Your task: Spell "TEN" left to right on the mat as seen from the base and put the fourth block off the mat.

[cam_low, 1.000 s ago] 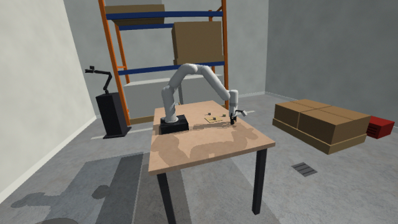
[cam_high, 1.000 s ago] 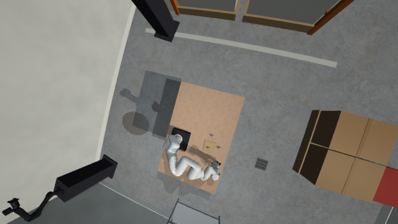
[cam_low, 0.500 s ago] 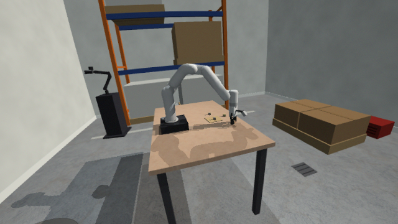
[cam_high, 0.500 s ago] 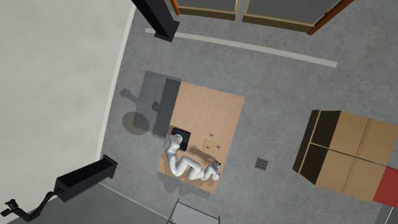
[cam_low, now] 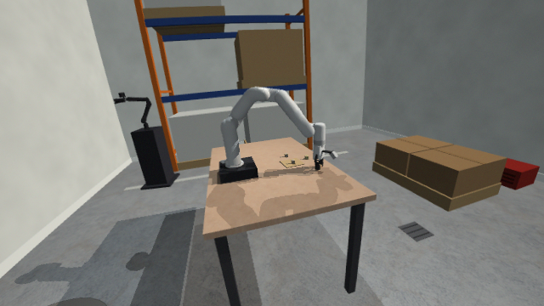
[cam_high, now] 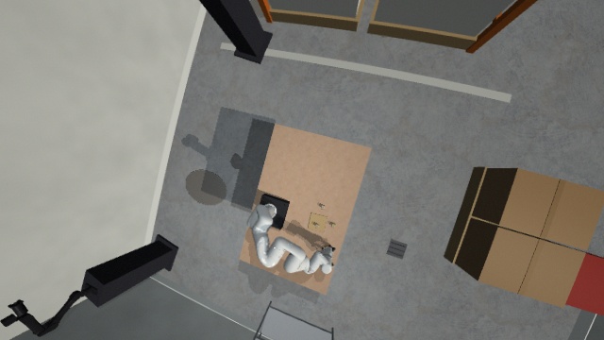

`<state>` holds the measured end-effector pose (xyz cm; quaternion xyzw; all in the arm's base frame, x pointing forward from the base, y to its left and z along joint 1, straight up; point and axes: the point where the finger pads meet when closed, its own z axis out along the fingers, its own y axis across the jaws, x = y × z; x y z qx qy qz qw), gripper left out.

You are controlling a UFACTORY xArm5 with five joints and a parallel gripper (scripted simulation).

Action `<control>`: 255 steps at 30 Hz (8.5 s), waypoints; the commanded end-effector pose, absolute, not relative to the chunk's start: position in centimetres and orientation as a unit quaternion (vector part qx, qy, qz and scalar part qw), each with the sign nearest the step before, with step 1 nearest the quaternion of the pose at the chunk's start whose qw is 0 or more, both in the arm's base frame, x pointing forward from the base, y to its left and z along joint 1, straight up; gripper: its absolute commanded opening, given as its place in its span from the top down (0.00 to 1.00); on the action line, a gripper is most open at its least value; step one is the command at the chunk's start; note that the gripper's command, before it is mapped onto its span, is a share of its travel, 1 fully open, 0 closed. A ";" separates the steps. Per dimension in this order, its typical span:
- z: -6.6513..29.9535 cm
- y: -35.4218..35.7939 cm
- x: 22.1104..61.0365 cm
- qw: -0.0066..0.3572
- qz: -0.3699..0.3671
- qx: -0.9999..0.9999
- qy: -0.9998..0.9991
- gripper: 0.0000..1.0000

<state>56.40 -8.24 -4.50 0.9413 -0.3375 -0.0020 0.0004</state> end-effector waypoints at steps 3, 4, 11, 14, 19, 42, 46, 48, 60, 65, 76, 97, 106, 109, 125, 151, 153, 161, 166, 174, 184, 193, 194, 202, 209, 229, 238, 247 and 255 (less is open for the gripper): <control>-4.3 -8.3 56.6 0.000 0.000 0.941 -0.338 0.37; -4.3 -8.3 56.6 0.000 0.000 0.941 -0.338 0.58; -4.3 -8.3 56.6 0.000 0.000 0.941 -0.338 0.58; -4.3 -8.3 56.6 0.000 0.000 0.941 -0.338 0.58; -4.3 -8.3 56.6 0.000 0.000 0.941 -0.338 0.58; -4.3 -8.3 56.6 0.000 0.000 0.941 -0.338 0.79; -4.3 -8.3 56.6 0.000 0.000 0.941 -0.338 0.79; -4.3 -8.3 56.6 0.000 0.000 0.941 -0.338 0.79; -3.4 -8.3 56.6 0.000 0.000 0.941 -0.338 0.79; -1.7 -8.3 56.6 0.000 0.000 0.941 -0.338 0.79; 5.3 -8.3 56.6 0.000 0.000 0.941 -0.338 0.79; 5.9 -4.9 55.1 0.000 0.000 0.924 -0.383 0.79; 6.4 2.8 50.1 0.000 0.000 0.870 -0.492 0.79; 6.4 4.8 48.3 0.000 0.000 0.853 -0.523 0.79; 6.1 11.2 40.1 0.000 0.000 0.767 -0.641 0.79; 4.1 11.2 40.1 0.000 0.000 0.767 -0.642 0.79; 3.2 11.2 40.1 0.000 0.000 0.767 -0.642 0.79; -0.7 11.3 40.1 0.000 0.000 0.767 -0.642 0.79; -1.9 11.3 40.1 0.000 0.000 0.767 -0.642 0.79; -3.4 11.3 40.1 0.000 0.000 0.767 -0.642 0.79; -3.4 11.3 40.1 0.000 0.000 0.767 -0.642 0.79; -3.4 11.3 40.1 0.000 0.000 0.767 -0.642 0.79; -3.4 11.3 40.1 0.000 0.000 0.767 -0.642 0.79; -3.4 11.3 40.1 0.000 0.000 0.767 -0.642 0.79; -3.4 11.3 40.1 0.000 0.000 0.767 -0.642 0.79; -3.4 11.3 40.1 0.000 0.000 0.767 -0.642 0.79; -3.4 11.3 40.1 0.000 0.000 0.767 -0.642 0.79; -3.4 11.3 40.1 0.000 0.000 0.767 -0.642 0.79; -3.4 11.3 40.1 0.000 0.000 0.767 -0.642 0.79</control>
